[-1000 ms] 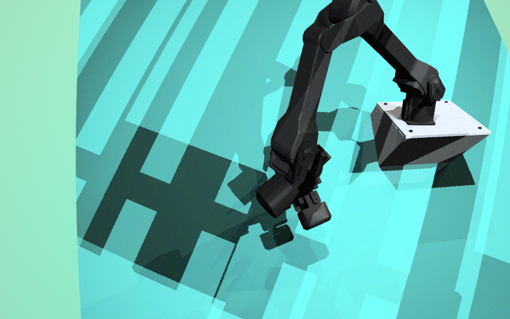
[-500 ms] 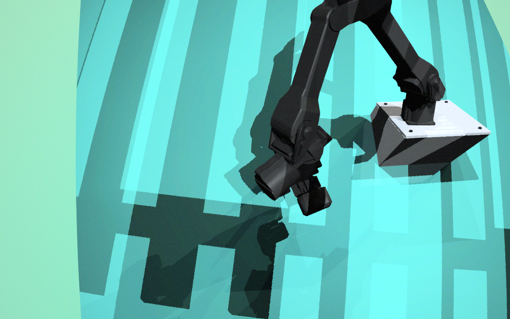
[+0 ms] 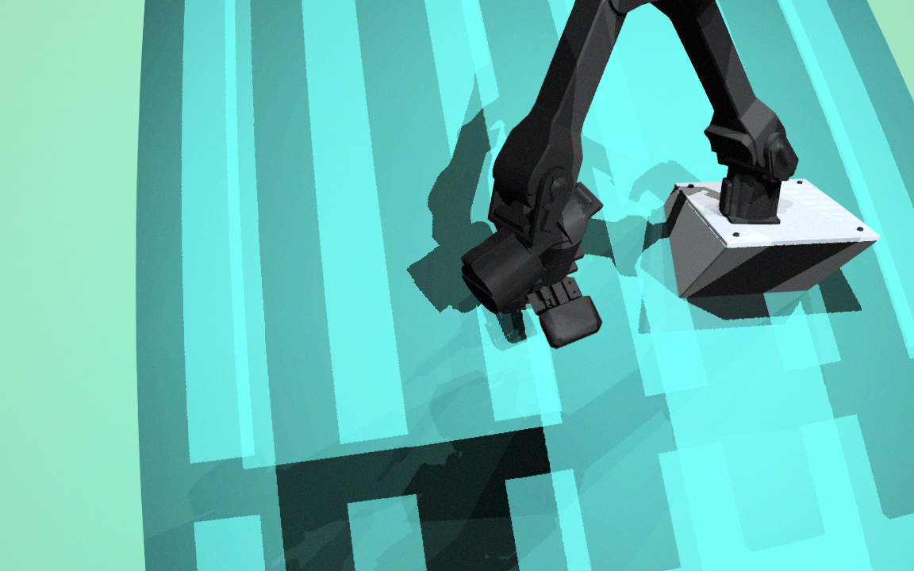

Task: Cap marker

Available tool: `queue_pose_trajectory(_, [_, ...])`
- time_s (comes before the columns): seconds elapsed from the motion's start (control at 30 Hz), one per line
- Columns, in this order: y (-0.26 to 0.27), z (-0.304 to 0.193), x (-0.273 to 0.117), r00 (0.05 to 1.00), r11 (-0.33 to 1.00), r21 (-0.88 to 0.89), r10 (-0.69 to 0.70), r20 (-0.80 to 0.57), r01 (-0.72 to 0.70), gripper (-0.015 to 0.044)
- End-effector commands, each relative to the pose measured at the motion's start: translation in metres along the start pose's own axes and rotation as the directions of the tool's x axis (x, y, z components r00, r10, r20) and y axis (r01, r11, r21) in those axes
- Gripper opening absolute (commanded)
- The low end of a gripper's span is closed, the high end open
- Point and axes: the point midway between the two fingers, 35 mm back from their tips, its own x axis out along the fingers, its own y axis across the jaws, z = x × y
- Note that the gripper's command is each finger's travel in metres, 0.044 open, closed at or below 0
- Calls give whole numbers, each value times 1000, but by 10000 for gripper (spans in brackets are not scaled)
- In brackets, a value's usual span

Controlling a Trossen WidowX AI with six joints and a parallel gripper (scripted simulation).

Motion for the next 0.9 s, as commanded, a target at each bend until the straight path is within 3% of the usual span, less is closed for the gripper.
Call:
queue_pose_trajectory(0.0, [-8,-7,-2,1000,1000,-8,-6,-7,5,0])
queue_pose_trajectory(0.87, [-40,-36,-12,1000,1000,-9,-7,-9,7,0])
